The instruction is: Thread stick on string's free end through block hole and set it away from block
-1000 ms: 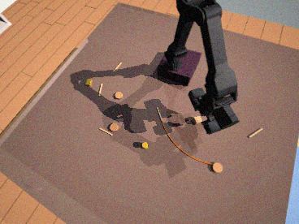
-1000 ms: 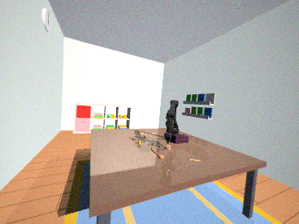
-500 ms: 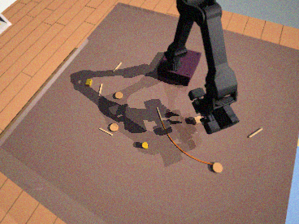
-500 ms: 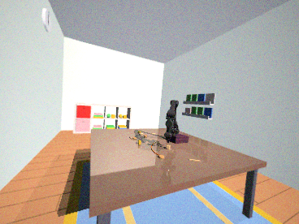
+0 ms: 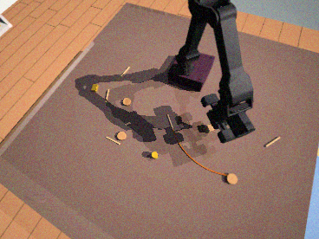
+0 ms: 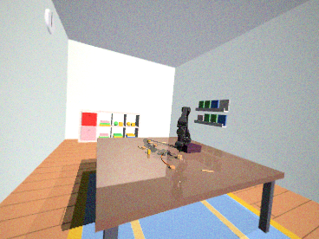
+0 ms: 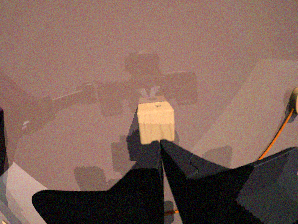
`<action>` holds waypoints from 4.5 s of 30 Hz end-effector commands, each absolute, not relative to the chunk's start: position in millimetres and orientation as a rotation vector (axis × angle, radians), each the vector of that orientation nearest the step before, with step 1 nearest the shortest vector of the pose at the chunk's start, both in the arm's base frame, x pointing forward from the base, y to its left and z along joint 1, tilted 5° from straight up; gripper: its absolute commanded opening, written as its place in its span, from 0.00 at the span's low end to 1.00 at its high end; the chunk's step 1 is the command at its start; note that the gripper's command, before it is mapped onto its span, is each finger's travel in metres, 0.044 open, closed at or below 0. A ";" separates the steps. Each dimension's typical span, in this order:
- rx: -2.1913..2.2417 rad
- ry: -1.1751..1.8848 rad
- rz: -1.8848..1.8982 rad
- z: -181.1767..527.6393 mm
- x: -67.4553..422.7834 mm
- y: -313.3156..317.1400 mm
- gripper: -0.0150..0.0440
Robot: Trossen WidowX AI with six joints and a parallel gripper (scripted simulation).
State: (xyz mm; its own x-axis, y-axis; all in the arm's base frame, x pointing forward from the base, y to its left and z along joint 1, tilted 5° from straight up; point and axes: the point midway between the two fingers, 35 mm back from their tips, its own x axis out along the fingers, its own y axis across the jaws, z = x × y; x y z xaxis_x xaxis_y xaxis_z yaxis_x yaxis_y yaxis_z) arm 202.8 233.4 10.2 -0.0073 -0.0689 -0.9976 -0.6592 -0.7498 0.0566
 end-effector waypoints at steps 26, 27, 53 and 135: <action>-1.841 0.752 1.807 10.2 202.8 233.4 0.34; -1.841 0.752 1.807 10.2 202.8 233.4 0.30; -1.178 1.309 1.099 13.0 225.8 205.8 0.70; 1.680 0.691 -1.737 22.4 279.4 80.0 0.51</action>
State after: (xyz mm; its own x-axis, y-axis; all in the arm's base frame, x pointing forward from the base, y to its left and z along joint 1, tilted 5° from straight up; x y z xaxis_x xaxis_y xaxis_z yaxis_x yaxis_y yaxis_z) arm 278.8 80.5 21.5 -0.0071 -0.0714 -0.9974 0.7415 -0.6696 0.0426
